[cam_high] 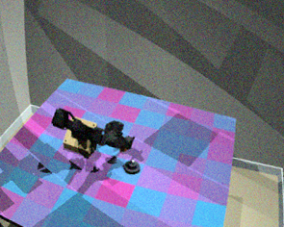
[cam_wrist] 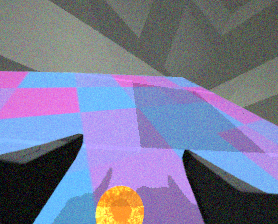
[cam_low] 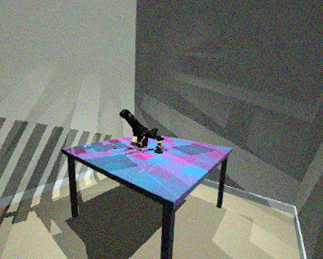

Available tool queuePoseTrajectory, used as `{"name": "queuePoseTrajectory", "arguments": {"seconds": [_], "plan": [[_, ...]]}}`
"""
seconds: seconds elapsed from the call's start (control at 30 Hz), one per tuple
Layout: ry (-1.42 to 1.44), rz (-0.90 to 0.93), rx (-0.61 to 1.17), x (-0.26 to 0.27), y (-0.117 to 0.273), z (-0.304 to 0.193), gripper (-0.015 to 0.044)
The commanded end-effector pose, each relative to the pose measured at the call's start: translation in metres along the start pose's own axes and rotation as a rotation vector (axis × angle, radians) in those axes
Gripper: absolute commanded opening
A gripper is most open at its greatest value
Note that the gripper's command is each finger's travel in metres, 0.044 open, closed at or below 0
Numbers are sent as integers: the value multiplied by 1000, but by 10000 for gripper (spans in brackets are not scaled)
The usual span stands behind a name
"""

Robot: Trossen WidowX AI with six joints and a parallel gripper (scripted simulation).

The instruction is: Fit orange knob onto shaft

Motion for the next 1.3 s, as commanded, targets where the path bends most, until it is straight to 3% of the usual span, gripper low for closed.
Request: {"name": "queuePoseTrajectory", "arguments": {"seconds": [0.0,0.13,0.27,0.53,0.77,1.27], "plan": [[-2,-10,-3,-1,8,20,440],[-14,8,12,-2,6,22,440],[-95,144,151,-9,-7,31,440],[-180,381,707,-20,-35,68,440],[-35,303,1203,-25,-46,117,440],[45,322,1234,-26,-46,123,440]]}}
Point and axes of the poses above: the point midway between the two fingers, 35 mm back from their tips, its own y axis back along the fingers, its own x axis across the jaws, z = x × y, the point moved 8 cm from there along y, back along the fingers, and after that the axes turned 13 degrees about y, right-handed, at the moved point
